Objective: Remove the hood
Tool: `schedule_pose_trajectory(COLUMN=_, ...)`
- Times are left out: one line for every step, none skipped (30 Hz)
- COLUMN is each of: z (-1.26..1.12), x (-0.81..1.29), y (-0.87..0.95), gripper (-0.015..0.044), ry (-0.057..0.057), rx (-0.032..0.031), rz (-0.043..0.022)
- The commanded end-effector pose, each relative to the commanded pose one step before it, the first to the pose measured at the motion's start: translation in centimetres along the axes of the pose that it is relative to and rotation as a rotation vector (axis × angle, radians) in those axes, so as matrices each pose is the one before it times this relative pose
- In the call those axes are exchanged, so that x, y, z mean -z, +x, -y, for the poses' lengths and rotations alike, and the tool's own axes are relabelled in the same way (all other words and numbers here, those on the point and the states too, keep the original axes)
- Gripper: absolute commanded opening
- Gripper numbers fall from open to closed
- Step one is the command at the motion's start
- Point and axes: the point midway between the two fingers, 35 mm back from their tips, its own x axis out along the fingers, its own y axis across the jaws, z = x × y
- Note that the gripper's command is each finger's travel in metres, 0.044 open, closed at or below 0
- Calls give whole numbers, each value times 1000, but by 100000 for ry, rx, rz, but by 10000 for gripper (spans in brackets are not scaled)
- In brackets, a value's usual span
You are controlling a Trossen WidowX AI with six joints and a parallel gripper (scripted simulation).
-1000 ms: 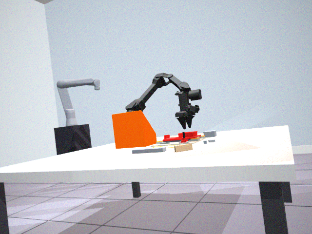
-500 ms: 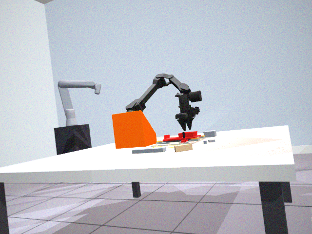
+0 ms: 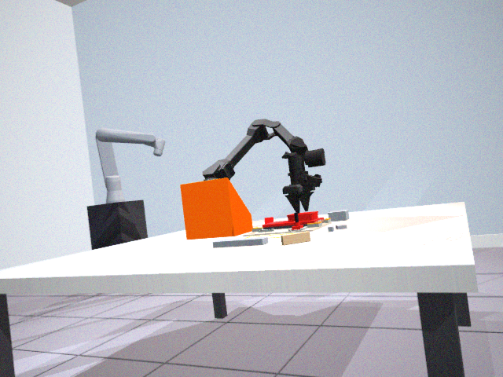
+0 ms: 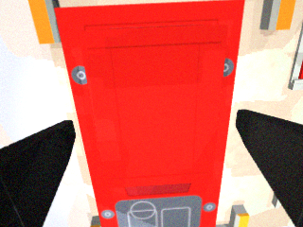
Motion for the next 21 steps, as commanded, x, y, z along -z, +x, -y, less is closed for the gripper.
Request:
schedule_pose_trajectory(z=90, x=28, y=221, gripper=440, ry=528, rx=8, rz=-153)
schedule_pose_trajectory(z=0, x=-1, y=48, gripper=440, ry=0, rx=-1, rz=0)
schedule_pose_trajectory(z=0, x=-1, y=50, gripper=440, ry=0, rx=-1, rz=0)
schedule_pose_trajectory(z=0, x=-1, y=50, gripper=440, ry=0, rx=-1, rz=0)
schedule_pose_trajectory(z=0, x=-1, y=50, gripper=440, ry=0, rx=-1, rz=0)
schedule_pose_trajectory(z=0, x=-1, y=50, gripper=440, ry=0, rx=-1, rz=0)
schedule_pose_trajectory(z=0, x=-1, y=50, gripper=440, ry=0, rx=-1, rz=0)
schedule_pose_trajectory(z=0, x=0, y=50, gripper=440, ry=0, rx=-2, rz=0)
schedule_pose_trajectory(z=0, x=0, y=50, gripper=440, ry=0, rx=-2, rz=0)
schedule_pose_trajectory(z=0, x=0, y=50, gripper=440, ry=0, rx=-2, rz=0)
schedule_pose_trajectory(z=0, x=0, y=50, gripper=440, ry=0, rx=-2, rz=0)
schedule_pose_trajectory(z=0, x=0, y=50, gripper=440, ry=0, rx=-2, rz=0)
schedule_pose_trajectory(z=0, x=0, y=50, gripper=440, ry=0, rx=-2, rz=0)
schedule_pose_trajectory(z=0, x=0, y=50, gripper=440, ry=0, rx=-2, rz=0)
schedule_pose_trajectory(z=0, x=0, y=50, gripper=440, ry=0, rx=-2, rz=0)
schedule_pose_trajectory(z=0, x=0, y=50, gripper=440, ry=0, rx=-2, rz=0)
schedule_pose_trajectory(z=0, x=0, y=50, gripper=440, ry=0, rx=-3, rz=0)
schedule_pose_trajectory(z=0, x=0, y=50, gripper=440, ry=0, rx=-3, rz=0)
schedule_pose_trajectory(z=0, x=0, y=50, gripper=440, ry=0, rx=-3, rz=0)
schedule_pose_trajectory(z=0, x=1, y=50, gripper=440, ry=0, rx=-3, rz=0)
schedule_pose_trajectory(z=0, x=1, y=50, gripper=440, ry=0, rx=-3, rz=0)
